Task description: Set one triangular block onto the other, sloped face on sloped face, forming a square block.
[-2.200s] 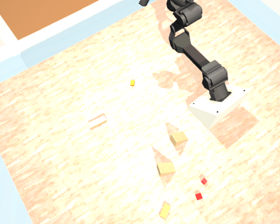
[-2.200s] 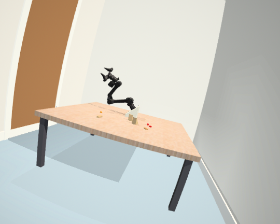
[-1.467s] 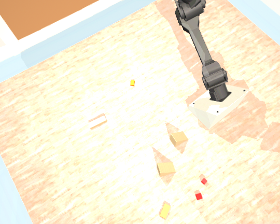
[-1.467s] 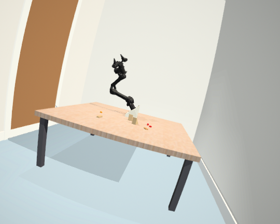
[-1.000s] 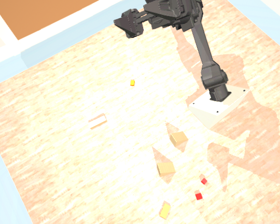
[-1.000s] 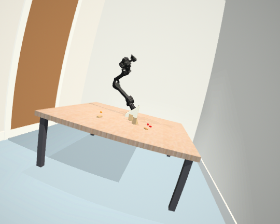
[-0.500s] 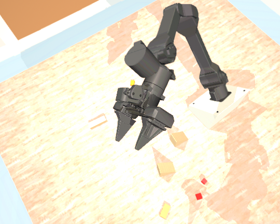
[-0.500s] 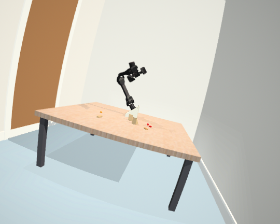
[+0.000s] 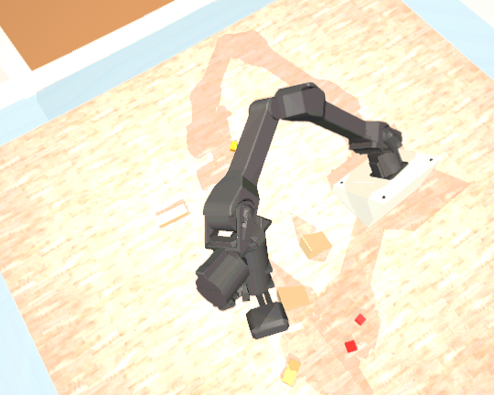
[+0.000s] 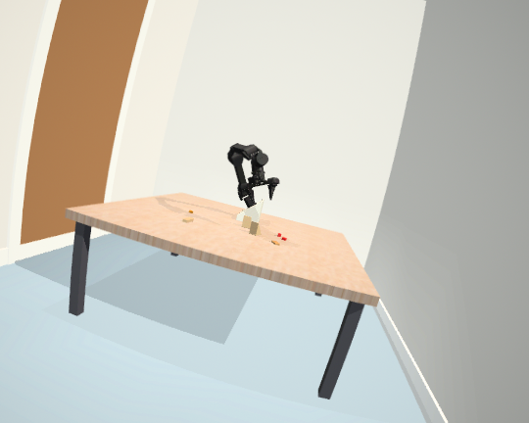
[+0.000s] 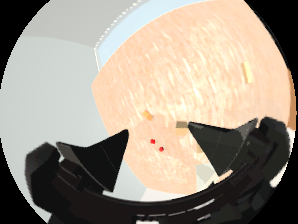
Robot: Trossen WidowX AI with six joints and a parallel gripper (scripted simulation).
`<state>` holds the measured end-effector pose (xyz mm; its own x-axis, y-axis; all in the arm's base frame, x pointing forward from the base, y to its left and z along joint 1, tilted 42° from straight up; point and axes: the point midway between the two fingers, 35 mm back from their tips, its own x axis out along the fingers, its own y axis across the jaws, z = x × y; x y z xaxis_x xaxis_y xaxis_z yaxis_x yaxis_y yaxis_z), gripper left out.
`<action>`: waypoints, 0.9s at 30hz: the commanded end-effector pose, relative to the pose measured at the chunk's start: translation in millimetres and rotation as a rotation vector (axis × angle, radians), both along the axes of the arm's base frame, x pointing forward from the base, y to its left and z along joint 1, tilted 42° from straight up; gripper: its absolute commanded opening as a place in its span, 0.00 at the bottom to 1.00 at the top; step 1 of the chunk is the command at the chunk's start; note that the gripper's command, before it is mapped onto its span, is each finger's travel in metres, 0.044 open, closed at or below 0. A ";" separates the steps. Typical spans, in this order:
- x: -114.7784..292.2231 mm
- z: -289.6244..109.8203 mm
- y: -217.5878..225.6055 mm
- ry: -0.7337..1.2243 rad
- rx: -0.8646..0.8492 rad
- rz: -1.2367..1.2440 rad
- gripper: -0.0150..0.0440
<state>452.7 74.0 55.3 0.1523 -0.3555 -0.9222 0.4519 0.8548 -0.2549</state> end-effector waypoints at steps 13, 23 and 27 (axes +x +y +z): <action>-52.7 -52.3 -57.4 0.401 -0.137 -0.321 1.00; -55.3 -64.2 -64.4 0.416 -0.139 -0.322 1.00; -56.8 -69.8 -67.8 0.423 -0.140 -0.322 1.00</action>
<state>397.0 8.1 -11.1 -0.3553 -0.4444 -0.8223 0.5256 0.6325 -0.5689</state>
